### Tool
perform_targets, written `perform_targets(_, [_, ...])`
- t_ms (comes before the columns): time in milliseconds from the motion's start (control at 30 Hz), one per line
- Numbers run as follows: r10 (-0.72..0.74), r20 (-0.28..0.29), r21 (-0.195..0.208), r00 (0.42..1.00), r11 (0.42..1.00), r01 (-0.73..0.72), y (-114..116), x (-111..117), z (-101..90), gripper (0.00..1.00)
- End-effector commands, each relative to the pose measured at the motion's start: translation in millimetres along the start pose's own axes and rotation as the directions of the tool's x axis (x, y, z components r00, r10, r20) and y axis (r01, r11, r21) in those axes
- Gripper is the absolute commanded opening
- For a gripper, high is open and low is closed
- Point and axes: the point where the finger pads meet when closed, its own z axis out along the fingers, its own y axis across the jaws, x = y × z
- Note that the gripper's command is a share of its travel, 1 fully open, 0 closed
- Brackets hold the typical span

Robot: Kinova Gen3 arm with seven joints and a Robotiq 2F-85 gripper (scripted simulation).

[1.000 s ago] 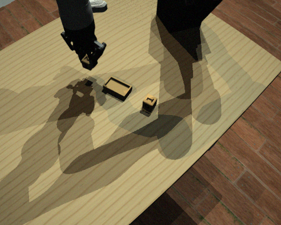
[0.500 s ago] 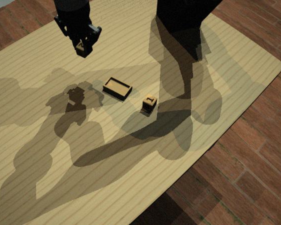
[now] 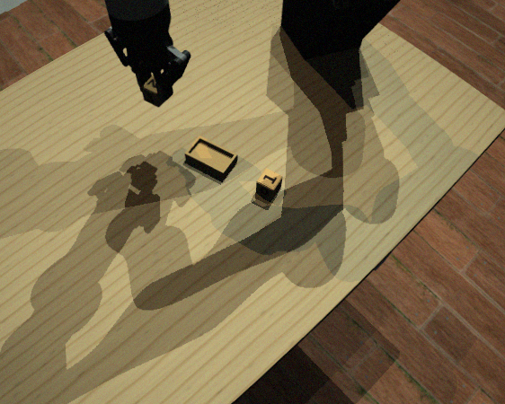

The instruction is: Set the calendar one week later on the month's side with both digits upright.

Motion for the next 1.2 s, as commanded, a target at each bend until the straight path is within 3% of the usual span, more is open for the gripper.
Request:
perform_targets(0, [-0.030, -0.009, 0.008, 1.000, 1.000, 0.030, 32.8, -0.4, -5.8, 0.26])
perform_targets(100, [-0.028, -0.009, 0.005, 1.000, 1.000, 0.028, 63.5, 2.8, -10.1, 0.26])
perform_targets(167, [-0.027, -0.009, 0.004, 1.000, 1.000, 0.028, 70.6, 4.0, -11.2, 0.26])
perform_targets(733, [-0.027, -0.009, 0.004, 1.000, 1.000, 0.027, 71.0, 4.0, -9.9, 0.26])
perform_targets(1167, [-0.027, -0.009, 0.005, 1.000, 1.000, 0.027, 71.2, 4.4, 14.0, 0.26])
